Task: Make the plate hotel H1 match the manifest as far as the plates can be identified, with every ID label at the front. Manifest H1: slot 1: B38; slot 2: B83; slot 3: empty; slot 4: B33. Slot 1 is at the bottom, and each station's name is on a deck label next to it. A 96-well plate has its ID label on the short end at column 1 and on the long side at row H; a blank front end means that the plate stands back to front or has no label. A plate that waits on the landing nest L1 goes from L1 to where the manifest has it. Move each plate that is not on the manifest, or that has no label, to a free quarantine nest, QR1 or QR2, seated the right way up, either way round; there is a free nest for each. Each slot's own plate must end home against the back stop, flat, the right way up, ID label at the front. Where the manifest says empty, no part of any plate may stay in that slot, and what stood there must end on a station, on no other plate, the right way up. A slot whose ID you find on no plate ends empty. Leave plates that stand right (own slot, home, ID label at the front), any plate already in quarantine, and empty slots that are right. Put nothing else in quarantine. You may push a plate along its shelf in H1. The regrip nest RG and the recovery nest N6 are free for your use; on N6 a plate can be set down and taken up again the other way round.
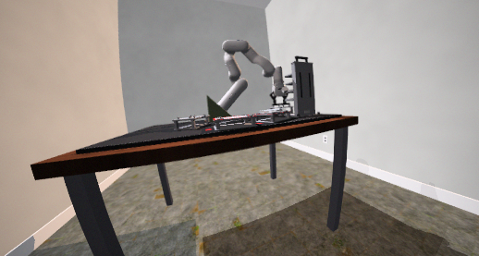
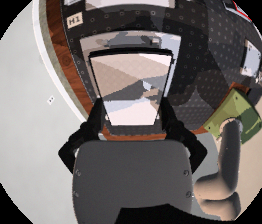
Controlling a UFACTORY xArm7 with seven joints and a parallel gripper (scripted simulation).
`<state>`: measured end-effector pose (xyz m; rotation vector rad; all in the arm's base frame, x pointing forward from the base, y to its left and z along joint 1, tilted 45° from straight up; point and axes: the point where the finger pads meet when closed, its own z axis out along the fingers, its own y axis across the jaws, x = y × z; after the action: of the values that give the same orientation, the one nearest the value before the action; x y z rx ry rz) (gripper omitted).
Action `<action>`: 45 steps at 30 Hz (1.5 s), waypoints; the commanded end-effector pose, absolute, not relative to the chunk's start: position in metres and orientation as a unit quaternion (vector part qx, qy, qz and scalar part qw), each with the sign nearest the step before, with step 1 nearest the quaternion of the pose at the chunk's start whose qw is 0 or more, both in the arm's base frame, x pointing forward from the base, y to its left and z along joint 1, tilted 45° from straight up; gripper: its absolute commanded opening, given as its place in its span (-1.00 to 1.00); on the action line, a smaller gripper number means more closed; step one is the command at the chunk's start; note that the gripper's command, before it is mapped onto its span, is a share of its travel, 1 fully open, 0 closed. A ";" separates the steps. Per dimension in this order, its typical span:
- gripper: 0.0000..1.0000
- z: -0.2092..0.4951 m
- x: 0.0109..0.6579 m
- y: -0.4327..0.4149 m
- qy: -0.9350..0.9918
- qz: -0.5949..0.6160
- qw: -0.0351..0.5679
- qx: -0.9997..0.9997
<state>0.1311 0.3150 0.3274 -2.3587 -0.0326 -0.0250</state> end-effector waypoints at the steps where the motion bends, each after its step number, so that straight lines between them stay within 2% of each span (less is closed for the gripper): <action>1: -1.00 0.330 0.132 0.314 -0.012 -0.010 0.383 -0.924; 45: -1.00 0.346 0.132 0.298 -0.012 -0.010 0.383 -0.924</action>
<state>0.1310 0.2995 0.3430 -2.3586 -0.0326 -0.0250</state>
